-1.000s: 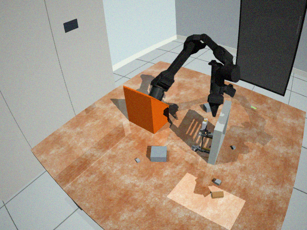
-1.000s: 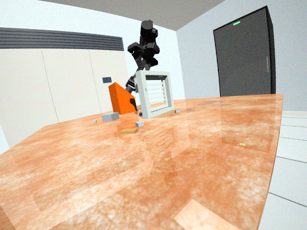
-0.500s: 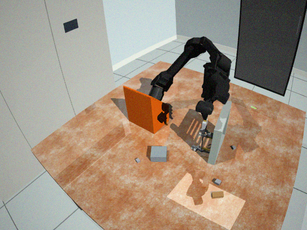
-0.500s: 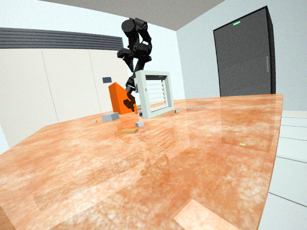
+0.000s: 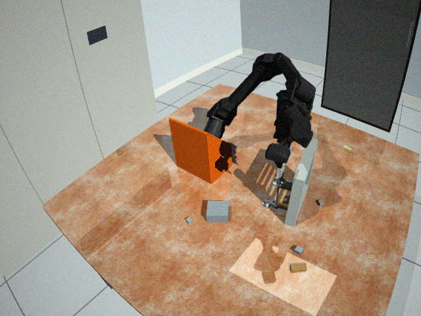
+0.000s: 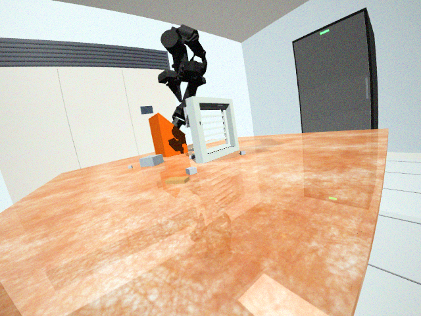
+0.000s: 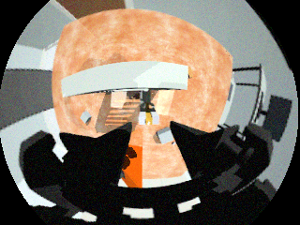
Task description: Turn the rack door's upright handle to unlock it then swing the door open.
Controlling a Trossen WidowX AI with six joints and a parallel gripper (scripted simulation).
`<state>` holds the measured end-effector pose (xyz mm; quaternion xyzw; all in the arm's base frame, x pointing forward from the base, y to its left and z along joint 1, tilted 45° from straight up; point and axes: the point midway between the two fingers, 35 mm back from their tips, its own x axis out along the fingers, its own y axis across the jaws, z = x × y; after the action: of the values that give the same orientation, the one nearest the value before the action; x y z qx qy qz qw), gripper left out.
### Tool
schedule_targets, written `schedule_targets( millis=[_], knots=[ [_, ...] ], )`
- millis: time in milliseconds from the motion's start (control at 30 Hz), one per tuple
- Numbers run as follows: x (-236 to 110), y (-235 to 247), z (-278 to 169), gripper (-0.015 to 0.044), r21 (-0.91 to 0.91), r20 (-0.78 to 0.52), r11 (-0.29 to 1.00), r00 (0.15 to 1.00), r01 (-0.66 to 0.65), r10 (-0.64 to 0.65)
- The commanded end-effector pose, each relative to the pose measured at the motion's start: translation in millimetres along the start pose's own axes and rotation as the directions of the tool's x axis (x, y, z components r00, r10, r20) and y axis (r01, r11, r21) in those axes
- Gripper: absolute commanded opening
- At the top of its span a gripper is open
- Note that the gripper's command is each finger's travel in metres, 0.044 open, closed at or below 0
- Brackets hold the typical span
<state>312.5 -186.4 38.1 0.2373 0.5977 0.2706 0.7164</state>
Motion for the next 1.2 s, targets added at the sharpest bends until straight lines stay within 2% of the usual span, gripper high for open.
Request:
schedule_targets(
  millis=[0,1133,1167],
  knots=[
    [10,1,0,0.0284,0.008,-0.003,1.0,1.0,-0.011,0.011],
    [63,3,-1,0.0284,0.007,-0.001,1.0,1.0,-0.014,0.014],
    [63,3,-1,0.0257,0.007,-0.001,1.0,1.0,-0.014,0.014]
  ],
)
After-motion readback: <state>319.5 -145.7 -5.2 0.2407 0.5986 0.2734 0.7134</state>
